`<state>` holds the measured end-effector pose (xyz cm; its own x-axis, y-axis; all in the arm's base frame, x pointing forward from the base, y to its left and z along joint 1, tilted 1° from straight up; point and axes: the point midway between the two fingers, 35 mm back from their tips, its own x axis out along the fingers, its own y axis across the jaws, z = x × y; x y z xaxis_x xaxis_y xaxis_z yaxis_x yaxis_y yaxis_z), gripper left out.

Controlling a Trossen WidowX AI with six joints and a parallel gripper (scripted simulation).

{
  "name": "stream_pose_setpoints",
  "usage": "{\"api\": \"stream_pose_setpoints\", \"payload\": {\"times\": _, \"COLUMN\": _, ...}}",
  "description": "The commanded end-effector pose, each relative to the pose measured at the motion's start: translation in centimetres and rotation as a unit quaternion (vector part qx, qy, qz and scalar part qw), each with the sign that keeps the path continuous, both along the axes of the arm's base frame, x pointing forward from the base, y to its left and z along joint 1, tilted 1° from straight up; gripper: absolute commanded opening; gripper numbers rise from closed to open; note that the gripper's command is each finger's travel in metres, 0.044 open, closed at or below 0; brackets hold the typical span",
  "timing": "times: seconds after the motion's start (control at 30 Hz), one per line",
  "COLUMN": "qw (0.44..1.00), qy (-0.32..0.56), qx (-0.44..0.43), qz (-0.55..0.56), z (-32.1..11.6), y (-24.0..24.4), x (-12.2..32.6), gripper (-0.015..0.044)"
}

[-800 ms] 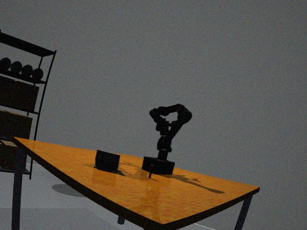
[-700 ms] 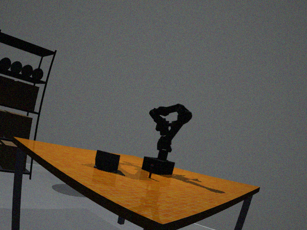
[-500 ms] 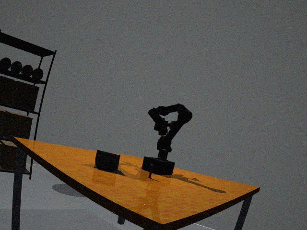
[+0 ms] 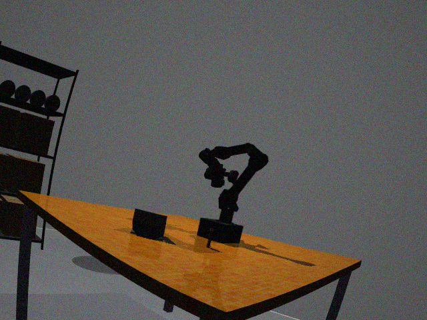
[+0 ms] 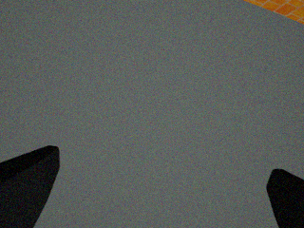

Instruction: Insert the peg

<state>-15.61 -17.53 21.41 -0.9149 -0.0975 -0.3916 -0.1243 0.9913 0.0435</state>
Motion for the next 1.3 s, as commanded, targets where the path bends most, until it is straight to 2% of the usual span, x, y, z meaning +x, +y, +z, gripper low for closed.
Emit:
{"api": "stream_pose_setpoints", "payload": {"times": 0.0, "qw": 1.000, "qy": -0.017, "qx": -0.006, "qz": 0.025, "z": -0.5, "y": -1.3, "x": 1.0, "gripper": 0.0440}}
{"api": "stream_pose_setpoints", "payload": {"times": 0.63, "qw": 0.985, "qy": -0.104, "qx": -0.061, "qz": 0.122, "z": -2.3, "y": -6.2, "x": 7.2, "gripper": 0.0440}}
{"api": "stream_pose_setpoints", "payload": {"times": 1.27, "qw": 0.956, "qy": -0.198, "qx": -0.101, "qz": 0.192, "z": -3.9, "y": -8.8, "x": 14.7, "gripper": 0.0440}}
